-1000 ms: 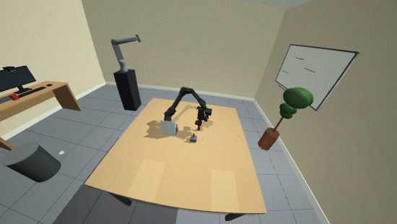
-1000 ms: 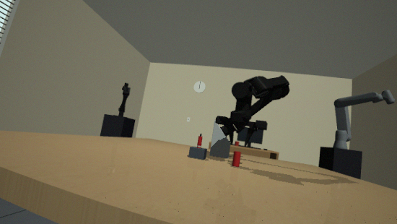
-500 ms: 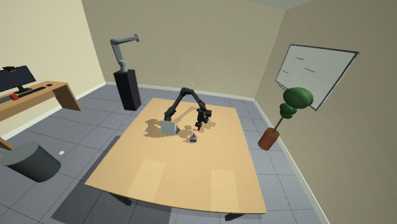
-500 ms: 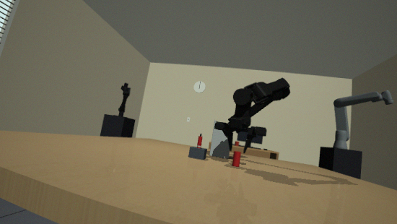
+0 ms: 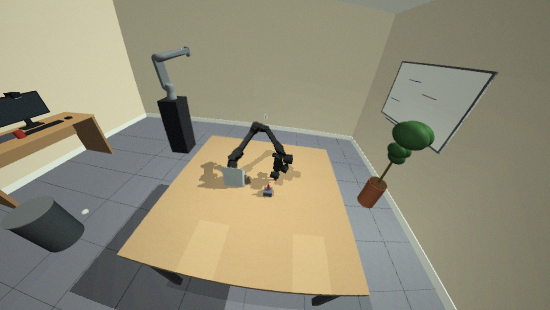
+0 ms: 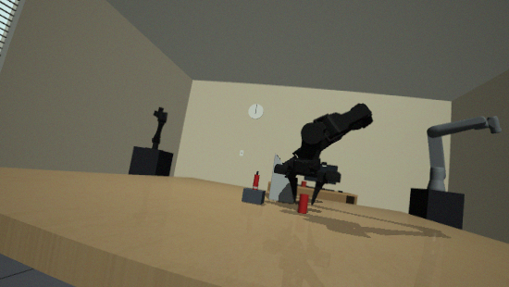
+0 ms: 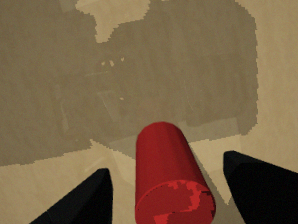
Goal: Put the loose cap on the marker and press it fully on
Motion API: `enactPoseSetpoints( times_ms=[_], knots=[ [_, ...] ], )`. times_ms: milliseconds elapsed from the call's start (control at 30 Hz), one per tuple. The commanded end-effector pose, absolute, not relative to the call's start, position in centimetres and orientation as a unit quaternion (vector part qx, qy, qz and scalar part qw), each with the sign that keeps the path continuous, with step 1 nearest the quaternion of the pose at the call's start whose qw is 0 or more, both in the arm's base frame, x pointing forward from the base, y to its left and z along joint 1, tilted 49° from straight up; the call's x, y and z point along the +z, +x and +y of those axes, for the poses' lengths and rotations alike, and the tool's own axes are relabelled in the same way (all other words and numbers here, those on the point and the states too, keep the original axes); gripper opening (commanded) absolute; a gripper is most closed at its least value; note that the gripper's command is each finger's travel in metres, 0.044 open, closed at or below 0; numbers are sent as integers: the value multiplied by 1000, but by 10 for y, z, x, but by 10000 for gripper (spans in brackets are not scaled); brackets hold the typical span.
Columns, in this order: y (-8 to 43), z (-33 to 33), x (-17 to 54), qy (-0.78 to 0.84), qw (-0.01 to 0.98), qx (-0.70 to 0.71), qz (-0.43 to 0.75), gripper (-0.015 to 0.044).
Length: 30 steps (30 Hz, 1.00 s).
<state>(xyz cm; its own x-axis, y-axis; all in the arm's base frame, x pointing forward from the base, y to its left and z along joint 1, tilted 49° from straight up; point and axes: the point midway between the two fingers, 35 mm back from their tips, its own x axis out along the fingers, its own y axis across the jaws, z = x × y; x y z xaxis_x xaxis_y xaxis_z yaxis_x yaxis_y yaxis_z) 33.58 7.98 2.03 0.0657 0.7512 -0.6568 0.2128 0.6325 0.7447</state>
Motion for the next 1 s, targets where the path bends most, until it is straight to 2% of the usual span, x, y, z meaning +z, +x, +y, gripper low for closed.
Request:
enactPoseSetpoints(
  times_ms=[0, 133, 267, 567, 667, 967],
  knots=[
    [335, 86, 16, 374, 626, 214, 650, 232],
    [335, 89, 13, 375, 626, 214, 650, 232],
    [335, 89, 13, 375, 626, 214, 650, 127],
    [335, 89, 13, 375, 626, 214, 650, 67],
    [337, 85, 15, 377, 630, 213, 645, 0],
    [338, 73, 23, 378, 635, 211, 639, 0]
  ],
)
